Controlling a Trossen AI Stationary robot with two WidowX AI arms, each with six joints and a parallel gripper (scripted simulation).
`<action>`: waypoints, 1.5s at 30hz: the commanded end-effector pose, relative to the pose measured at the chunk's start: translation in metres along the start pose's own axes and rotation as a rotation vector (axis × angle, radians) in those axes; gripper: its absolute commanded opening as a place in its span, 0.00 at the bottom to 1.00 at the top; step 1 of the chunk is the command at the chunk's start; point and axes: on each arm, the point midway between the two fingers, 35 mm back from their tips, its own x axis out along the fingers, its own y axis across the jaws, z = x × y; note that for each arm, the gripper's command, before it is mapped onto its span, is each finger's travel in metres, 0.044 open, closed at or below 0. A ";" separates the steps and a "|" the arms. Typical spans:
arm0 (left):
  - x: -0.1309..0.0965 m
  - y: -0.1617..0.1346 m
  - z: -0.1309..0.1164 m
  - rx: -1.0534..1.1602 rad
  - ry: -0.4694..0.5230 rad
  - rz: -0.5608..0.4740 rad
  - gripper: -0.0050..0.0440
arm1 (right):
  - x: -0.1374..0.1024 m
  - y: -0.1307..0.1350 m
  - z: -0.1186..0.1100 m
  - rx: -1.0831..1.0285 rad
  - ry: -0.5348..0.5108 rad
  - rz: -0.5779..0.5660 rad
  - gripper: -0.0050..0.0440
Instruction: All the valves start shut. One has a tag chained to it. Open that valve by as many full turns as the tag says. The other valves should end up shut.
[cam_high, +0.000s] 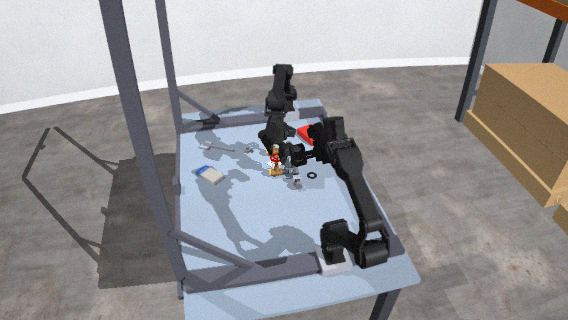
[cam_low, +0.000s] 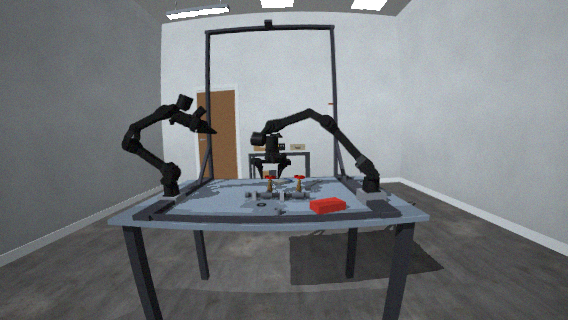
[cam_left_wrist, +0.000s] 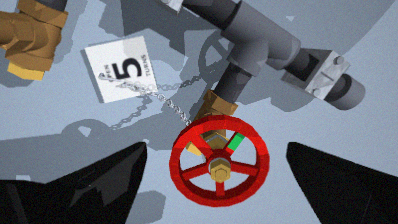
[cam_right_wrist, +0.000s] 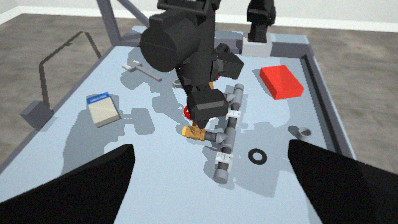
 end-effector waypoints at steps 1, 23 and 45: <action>-0.037 -0.005 -0.014 0.015 0.092 -0.059 0.93 | -0.003 0.001 0.005 -0.002 -0.014 0.002 0.92; -0.056 -0.004 -0.016 0.890 0.091 -0.132 0.93 | -0.003 0.001 0.005 -0.002 -0.014 0.002 0.92; -0.052 -0.004 -0.014 1.743 0.021 -0.140 0.93 | -0.003 0.001 0.005 -0.002 -0.014 0.002 0.92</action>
